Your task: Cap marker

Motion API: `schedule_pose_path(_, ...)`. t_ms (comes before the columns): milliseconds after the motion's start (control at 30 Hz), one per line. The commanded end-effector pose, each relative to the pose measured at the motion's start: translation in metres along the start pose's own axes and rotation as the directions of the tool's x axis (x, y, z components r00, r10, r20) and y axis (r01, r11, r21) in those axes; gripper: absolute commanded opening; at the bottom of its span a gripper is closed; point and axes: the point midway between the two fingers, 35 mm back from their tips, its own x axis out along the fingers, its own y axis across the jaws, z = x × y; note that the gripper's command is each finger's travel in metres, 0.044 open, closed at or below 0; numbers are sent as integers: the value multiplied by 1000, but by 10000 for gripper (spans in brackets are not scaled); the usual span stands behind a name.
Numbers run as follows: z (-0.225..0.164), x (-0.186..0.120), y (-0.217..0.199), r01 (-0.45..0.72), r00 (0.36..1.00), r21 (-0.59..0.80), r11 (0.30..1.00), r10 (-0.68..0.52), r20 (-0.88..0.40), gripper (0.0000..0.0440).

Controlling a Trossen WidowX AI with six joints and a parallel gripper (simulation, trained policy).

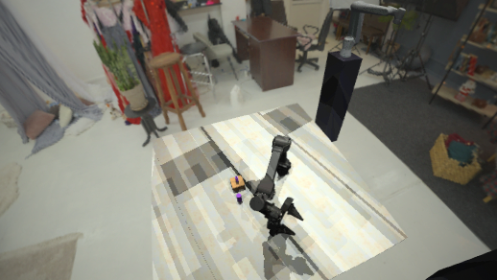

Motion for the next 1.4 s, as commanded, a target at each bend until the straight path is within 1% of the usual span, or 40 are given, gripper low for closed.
schedule_pose_path(0, 1, -2, -1, 7, 1000, 5, 1000, -7, 5, 375)
schedule_pose_path(167, 7, -15, -3, 48, 998, 25, 999, -48, 34, 252)
schedule_pose_path(200, 8, -17, -3, 56, 998, 27, 998, -57, 39, 237)
schedule_pose_path(233, 9, -20, -4, 63, 997, 31, 998, -65, 45, 234)
schedule_pose_path(800, 23, -66, -3, 200, 969, 118, 973, -214, 121, 278)
schedule_pose_path(1367, 27, -113, -6, 334, 912, 222, 916, -373, 168, 316)
